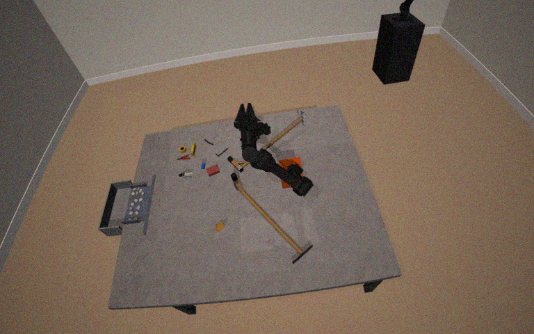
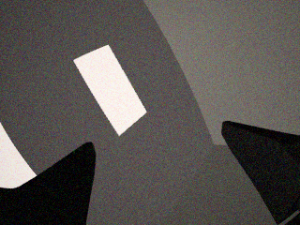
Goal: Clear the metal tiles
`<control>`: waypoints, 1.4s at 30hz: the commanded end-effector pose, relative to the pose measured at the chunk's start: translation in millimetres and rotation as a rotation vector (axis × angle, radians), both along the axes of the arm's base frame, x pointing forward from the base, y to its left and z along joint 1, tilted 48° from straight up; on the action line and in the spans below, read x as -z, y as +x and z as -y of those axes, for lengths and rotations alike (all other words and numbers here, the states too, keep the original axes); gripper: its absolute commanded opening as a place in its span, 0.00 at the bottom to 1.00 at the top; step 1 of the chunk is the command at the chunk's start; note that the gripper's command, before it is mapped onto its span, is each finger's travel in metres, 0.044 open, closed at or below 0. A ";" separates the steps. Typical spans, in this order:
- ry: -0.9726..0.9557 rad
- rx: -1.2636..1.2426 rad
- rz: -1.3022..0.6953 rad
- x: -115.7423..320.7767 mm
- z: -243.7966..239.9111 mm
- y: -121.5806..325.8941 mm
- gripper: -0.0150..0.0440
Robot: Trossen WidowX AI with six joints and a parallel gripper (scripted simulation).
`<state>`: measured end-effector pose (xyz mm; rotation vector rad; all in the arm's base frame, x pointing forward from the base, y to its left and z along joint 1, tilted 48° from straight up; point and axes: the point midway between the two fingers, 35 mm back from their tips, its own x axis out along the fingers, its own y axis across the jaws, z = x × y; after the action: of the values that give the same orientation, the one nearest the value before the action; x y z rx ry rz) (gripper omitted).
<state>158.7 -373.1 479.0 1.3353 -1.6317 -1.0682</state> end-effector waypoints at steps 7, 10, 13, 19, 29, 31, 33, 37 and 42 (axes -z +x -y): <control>-0.018 0.145 0.089 15.7 33.8 -34.5 1.00; -0.028 0.191 0.118 20.4 43.4 -47.2 1.00; -0.039 0.237 0.146 25.3 52.5 -60.5 1.00; -0.066 0.329 0.201 35.3 69.0 -88.7 1.00; -0.123 0.480 0.290 53.1 91.1 -140.0 1.00; -0.136 0.510 0.307 56.8 94.6 -150.8 1.00; -0.150 0.540 0.323 60.6 97.8 -161.8 1.00; -0.179 0.600 0.356 68.3 103.2 -184.3 1.00; -0.219 0.673 0.395 78.1 108.2 -213.1 1.00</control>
<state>-41.2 -478.2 407.8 0.9337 -2.4796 -0.9890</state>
